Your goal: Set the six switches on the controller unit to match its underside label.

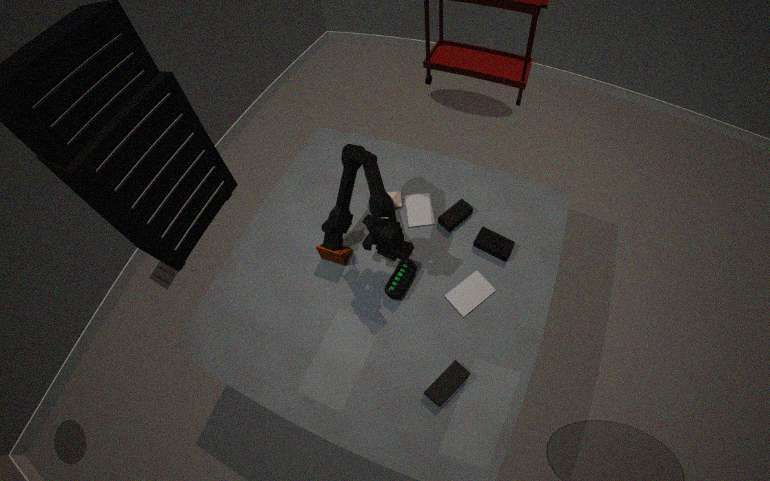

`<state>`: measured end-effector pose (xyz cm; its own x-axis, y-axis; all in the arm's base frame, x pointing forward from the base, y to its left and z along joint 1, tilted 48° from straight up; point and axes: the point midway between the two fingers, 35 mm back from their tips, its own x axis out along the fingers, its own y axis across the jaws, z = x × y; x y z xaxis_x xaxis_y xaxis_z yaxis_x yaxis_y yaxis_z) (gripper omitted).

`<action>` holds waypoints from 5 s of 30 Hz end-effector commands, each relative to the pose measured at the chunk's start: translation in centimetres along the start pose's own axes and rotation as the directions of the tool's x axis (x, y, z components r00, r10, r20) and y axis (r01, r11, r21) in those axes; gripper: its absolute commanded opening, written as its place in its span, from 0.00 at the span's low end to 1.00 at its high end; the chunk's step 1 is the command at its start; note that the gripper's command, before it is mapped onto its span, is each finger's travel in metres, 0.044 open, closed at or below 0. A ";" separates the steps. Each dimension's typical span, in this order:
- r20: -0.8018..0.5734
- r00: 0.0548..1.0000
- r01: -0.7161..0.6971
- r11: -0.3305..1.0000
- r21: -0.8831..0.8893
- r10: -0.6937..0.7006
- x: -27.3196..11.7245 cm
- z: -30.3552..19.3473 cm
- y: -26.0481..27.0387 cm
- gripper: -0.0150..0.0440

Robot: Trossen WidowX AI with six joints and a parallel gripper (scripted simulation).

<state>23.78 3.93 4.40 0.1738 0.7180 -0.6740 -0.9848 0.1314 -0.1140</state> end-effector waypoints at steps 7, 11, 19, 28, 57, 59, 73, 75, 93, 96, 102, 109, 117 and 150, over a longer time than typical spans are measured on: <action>0.001 1.000 -0.003 1.000 0.008 0.003 1.6 0.0 0.6 0.25; -0.001 1.000 -0.003 1.000 0.008 0.003 2.3 0.0 0.8 0.25; -0.001 1.000 -0.002 1.000 0.009 0.002 3.5 0.0 1.1 0.25; 0.000 1.000 -0.002 1.000 0.009 0.002 4.7 0.1 1.6 0.25; 0.000 1.000 -0.001 1.000 0.009 0.001 5.0 0.1 0.7 0.25; 0.000 1.000 -0.001 1.000 0.009 0.001 5.0 0.1 0.6 0.25; 0.000 1.000 -0.001 1.000 0.008 0.001 5.1 0.1 0.1 0.25; 0.000 1.000 -0.001 1.000 0.008 0.001 5.2 0.1 -0.1 0.25; 0.001 1.000 0.000 1.000 0.007 0.000 5.8 0.2 -2.4 0.25; 0.001 1.000 0.000 1.000 0.007 0.000 5.9 0.2 -2.8 0.25; 0.001 1.000 0.001 1.000 0.007 -0.001 6.1 0.2 -3.5 0.25; 0.001 1.000 0.001 1.000 0.006 -0.001 6.4 0.2 -4.4 0.25; 0.006 1.000 -0.004 1.000 0.008 0.004 6.3 0.2 -4.4 0.25; -0.124 0.992 0.028 0.911 0.412 0.026 1.4 1.2 -5.9 0.25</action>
<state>29.38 5.01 5.06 0.1433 0.6391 -0.7557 -0.8999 0.4019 0.1692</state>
